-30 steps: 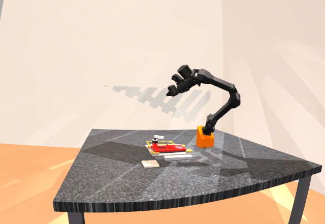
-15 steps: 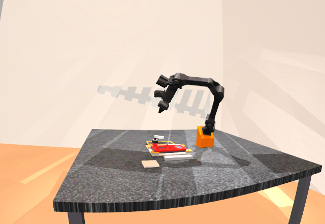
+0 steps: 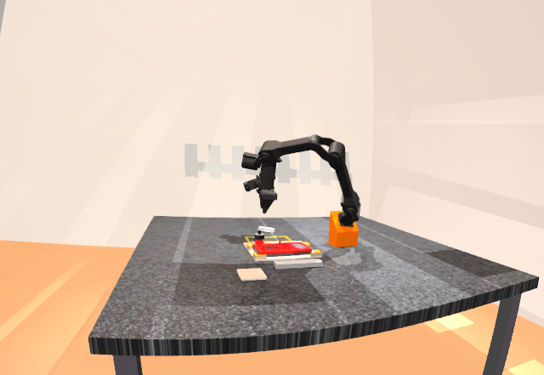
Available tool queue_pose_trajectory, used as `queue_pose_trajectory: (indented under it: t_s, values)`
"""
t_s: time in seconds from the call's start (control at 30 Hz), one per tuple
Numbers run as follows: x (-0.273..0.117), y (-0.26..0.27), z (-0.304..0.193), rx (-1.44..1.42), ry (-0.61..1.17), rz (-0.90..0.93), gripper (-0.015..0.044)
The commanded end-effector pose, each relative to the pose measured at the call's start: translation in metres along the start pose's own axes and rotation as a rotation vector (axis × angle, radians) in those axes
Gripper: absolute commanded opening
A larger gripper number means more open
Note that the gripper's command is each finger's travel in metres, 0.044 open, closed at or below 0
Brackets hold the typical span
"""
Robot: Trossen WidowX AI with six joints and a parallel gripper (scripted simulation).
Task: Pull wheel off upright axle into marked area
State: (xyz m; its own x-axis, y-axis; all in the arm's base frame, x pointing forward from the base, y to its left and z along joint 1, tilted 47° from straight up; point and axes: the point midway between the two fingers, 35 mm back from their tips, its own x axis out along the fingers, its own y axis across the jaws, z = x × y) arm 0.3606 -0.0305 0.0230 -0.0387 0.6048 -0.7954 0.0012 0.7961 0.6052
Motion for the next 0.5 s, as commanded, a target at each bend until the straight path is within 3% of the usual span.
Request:
queue_pose_trajectory:
  t_s: [0.0,0.47]
  values:
    - [0.025,-0.005,0.0,-0.058,0.041,0.108,0.03]
    - [0.034,-0.005,0.011,-0.08,0.053,0.149,0.03]
